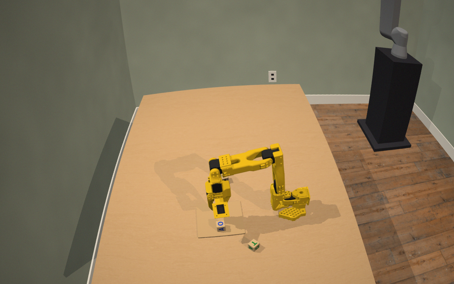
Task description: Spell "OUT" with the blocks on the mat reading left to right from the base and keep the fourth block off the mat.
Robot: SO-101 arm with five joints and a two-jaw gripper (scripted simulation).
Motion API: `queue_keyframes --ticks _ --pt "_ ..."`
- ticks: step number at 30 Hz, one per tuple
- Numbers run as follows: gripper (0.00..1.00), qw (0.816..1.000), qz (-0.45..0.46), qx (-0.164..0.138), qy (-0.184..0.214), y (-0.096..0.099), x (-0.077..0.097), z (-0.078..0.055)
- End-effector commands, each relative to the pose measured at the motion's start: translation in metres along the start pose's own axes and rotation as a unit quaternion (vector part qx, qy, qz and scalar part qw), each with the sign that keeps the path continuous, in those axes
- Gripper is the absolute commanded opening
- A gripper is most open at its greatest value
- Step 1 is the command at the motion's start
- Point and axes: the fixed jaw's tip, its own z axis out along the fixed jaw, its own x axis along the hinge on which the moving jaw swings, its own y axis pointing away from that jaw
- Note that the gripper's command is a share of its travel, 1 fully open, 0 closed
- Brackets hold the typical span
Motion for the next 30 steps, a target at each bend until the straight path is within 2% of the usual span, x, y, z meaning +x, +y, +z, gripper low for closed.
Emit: queue_keyframes --ticks 1,30 --pt "0.00 0.999 0.001 0.037 0.000 -0.0074 0.0012 -0.0127" --pt "0.00 0.999 0.002 0.037 0.000 -0.0075 0.0017 -0.0059"
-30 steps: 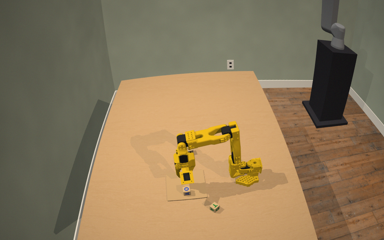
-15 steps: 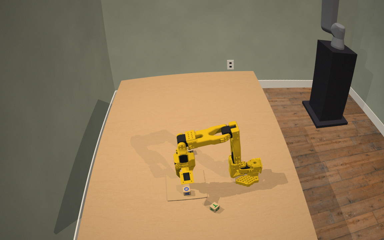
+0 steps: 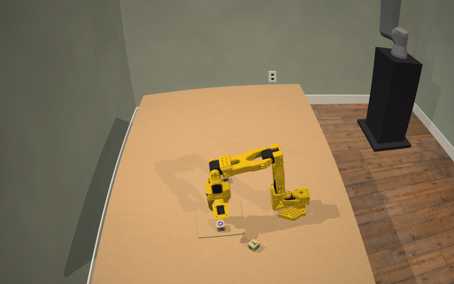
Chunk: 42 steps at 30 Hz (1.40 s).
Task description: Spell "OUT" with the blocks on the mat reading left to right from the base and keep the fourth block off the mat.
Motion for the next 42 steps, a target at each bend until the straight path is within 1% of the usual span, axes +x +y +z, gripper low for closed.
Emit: queue_keyframes --ticks 1,8,17,25,34,42 --pt "0.00 0.999 0.000 0.037 0.000 -0.007 0.001 -0.010" --pt "0.00 0.999 0.000 0.037 0.000 -0.007 0.001 -0.005" --pt "0.00 0.999 0.001 0.037 0.000 -0.007 0.001 -0.004" --pt "0.00 0.999 0.001 0.037 0.000 -0.007 0.001 0.001" --pt "0.00 0.999 0.001 0.037 0.000 -0.007 0.001 0.002" --pt "0.00 0.999 0.001 0.037 0.000 -0.008 0.001 0.007"
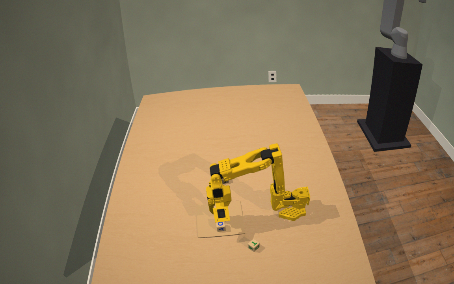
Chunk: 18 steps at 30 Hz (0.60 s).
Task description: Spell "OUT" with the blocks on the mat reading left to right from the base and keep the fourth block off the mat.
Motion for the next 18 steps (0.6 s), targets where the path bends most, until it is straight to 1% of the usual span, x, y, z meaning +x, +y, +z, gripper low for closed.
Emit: queue_keyframes --ticks 1,8,18 --pt "0.00 0.999 0.001 0.036 0.000 -0.0081 0.0008 -0.0085" --pt "0.00 0.999 0.001 0.036 0.000 -0.0082 0.0008 -0.0081" --pt "0.00 0.999 0.001 0.036 0.000 -0.0086 0.0007 -0.0025"
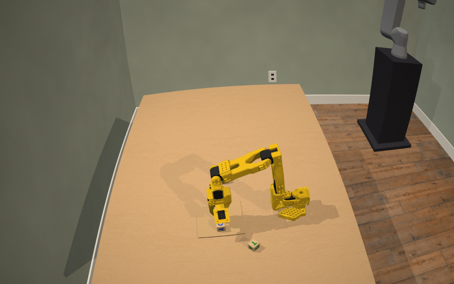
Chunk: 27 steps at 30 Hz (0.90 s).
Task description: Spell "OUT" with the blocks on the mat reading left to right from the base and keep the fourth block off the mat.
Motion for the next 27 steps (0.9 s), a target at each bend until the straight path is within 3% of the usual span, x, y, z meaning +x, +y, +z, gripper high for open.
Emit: queue_keyframes --ticks 1,27 --pt "0.00 0.999 0.001 0.036 0.000 -0.0086 0.0007 -0.0089" --pt "0.00 0.999 0.001 0.036 0.000 -0.0091 0.0006 -0.0016"
